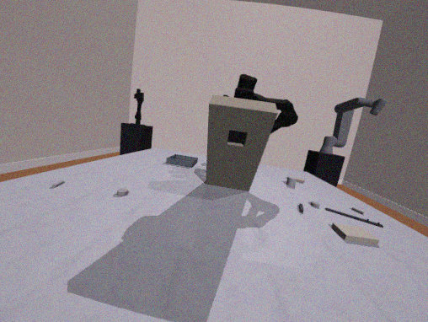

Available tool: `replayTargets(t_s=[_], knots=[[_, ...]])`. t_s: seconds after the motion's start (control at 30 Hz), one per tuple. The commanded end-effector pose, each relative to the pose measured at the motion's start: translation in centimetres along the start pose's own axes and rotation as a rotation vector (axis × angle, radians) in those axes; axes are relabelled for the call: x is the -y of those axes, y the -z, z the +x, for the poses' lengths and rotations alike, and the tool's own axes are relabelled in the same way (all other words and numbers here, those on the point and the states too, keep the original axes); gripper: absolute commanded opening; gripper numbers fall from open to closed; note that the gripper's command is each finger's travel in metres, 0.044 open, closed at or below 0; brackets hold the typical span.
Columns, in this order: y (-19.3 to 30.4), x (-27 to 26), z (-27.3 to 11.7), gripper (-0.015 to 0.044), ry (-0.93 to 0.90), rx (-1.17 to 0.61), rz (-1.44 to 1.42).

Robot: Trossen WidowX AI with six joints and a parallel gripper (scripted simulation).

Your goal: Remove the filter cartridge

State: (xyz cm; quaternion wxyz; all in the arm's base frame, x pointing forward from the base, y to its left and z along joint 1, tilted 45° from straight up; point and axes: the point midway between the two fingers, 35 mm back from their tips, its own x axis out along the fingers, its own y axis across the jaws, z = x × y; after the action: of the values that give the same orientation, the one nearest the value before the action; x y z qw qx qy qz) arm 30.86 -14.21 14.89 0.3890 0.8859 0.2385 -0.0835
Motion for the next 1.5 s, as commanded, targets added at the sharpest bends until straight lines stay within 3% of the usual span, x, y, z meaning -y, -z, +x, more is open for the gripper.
replayTargets(t_s=[0.0, 1.37, 1.47], knots=[[-0.1, 0.0, 0.1, 0.0099, -0.001, 0.004, 0.004], [-0.1, 0.0, 1.7, 0.0099, -0.001, 0.004, 0.004], [0.0, -0.1, 1.2, 0.0079, -0.009, -0.003, 0.005]])
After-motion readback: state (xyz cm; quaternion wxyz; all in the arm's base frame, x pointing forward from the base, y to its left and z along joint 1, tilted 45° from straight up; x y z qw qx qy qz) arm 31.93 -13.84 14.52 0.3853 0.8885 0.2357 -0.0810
